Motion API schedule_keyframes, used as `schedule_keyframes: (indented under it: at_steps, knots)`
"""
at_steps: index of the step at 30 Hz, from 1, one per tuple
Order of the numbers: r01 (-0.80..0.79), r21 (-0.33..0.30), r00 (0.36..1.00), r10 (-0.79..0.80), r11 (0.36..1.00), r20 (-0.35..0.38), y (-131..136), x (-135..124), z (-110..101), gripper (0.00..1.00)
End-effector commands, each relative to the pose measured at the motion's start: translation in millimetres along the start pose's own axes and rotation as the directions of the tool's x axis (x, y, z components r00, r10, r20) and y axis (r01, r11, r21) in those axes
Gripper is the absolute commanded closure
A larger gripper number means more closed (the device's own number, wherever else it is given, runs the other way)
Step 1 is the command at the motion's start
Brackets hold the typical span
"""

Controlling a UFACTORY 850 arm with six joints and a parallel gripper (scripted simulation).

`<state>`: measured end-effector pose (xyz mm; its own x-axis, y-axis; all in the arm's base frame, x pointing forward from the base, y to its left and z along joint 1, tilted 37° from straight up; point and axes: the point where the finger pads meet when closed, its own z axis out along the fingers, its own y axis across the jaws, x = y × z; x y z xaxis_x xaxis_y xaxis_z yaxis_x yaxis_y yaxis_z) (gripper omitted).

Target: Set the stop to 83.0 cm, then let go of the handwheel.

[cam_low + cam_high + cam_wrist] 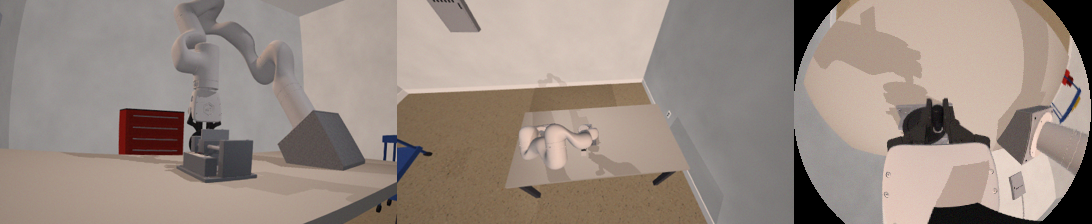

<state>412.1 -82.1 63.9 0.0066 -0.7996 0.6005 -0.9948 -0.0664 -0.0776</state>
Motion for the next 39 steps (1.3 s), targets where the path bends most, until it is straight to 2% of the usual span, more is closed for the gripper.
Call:
schedule_keyframes:
  at_steps: [1, 39]
  knots:
    - [0.0, 0.001, 1.0, 0.0, 1.0, 0.0, -0.1, -0.1, 0.0, 0.94]
    - [0.0, 0.001, 1.0, 0.0, 1.0, 0.0, 3.4, -0.1, 9.3, 0.94]
